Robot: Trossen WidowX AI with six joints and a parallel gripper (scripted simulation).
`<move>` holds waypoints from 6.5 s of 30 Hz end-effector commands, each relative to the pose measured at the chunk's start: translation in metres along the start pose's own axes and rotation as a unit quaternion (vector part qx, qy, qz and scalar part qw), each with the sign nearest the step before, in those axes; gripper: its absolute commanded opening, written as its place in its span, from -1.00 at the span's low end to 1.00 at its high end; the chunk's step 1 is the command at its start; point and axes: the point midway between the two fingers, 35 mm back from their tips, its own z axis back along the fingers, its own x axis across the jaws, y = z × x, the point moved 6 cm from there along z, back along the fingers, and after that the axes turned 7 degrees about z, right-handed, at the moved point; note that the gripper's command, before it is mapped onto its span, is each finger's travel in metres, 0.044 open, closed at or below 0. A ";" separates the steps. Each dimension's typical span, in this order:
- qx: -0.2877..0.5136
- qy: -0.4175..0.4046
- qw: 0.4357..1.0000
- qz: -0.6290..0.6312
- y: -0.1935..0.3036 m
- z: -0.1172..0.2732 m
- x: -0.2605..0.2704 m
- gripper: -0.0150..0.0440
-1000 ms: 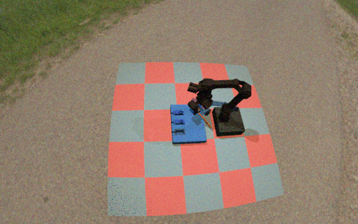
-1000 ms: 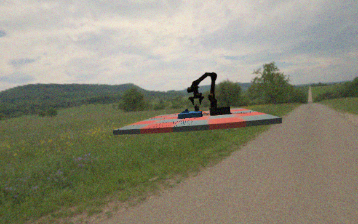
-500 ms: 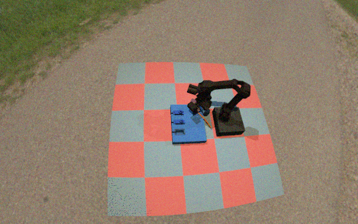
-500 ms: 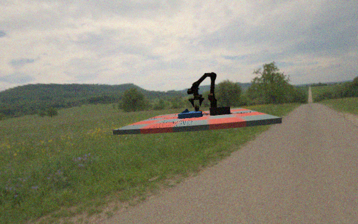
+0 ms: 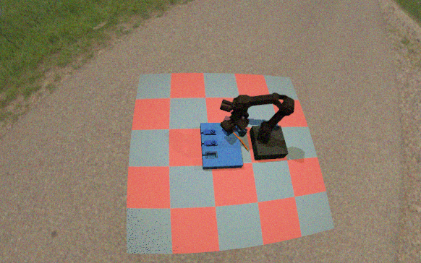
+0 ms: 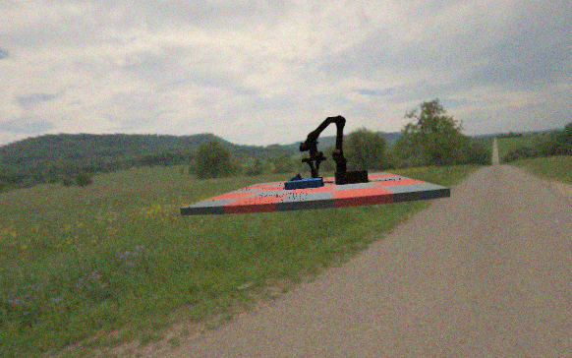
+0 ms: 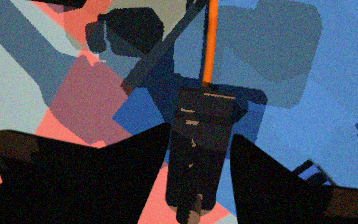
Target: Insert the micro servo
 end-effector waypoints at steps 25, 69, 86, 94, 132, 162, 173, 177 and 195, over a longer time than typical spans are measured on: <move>0.001 -0.002 1.000 0.002 -0.010 0.029 0.005 -0.49; -0.001 0.002 1.000 0.002 -0.034 0.030 -0.090 -0.49; -0.003 0.004 1.000 0.002 -0.089 0.030 -0.139 -0.49; -0.003 0.004 1.000 -0.007 -0.094 0.030 -0.143 -0.49; -0.005 0.001 0.798 -0.603 -0.094 0.030 -0.143 -0.49; -0.005 -0.001 0.462 -0.887 -0.094 0.030 -0.143 -0.49; -0.005 0.000 0.462 -0.887 -0.080 0.031 -0.159 -0.49; -0.006 0.001 0.462 -0.887 -0.069 0.031 -0.171 -0.49; -0.006 0.003 0.462 -0.887 -0.024 0.032 -0.221 -0.49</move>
